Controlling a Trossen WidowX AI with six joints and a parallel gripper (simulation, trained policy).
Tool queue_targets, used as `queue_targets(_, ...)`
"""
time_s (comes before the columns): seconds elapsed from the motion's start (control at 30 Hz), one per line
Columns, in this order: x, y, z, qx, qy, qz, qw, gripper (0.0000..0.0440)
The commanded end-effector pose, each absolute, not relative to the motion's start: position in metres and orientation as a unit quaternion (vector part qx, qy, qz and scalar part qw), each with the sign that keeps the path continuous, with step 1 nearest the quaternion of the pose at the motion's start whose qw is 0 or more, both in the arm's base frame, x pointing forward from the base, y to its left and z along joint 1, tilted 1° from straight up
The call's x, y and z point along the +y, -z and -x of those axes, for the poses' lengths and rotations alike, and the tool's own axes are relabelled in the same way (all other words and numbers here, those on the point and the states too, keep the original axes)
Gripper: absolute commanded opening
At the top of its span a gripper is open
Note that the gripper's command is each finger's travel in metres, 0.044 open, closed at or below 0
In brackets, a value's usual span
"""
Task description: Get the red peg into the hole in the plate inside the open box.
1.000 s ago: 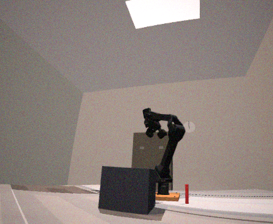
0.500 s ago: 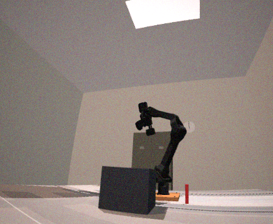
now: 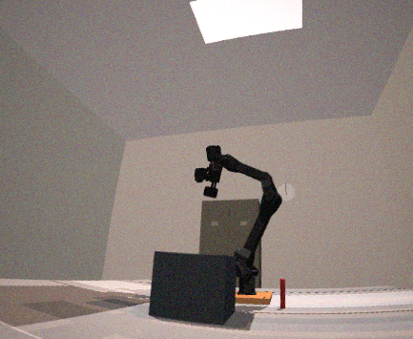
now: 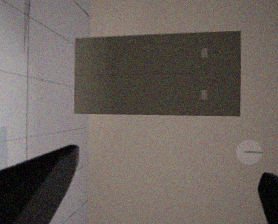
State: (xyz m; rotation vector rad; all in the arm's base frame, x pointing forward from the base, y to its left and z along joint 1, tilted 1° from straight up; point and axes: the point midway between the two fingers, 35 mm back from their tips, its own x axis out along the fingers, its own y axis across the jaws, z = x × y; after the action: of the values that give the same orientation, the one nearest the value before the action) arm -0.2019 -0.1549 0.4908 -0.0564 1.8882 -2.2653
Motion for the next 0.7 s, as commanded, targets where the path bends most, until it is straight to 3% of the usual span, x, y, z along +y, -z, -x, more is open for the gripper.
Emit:
queue_targets(0.0,-0.167,-0.496,0.192,0.602,0.787,0.041,0.127,0.0440)
queue_targets(0.67,-0.229,-0.515,0.109,0.360,0.857,0.106,0.353,0.0440)
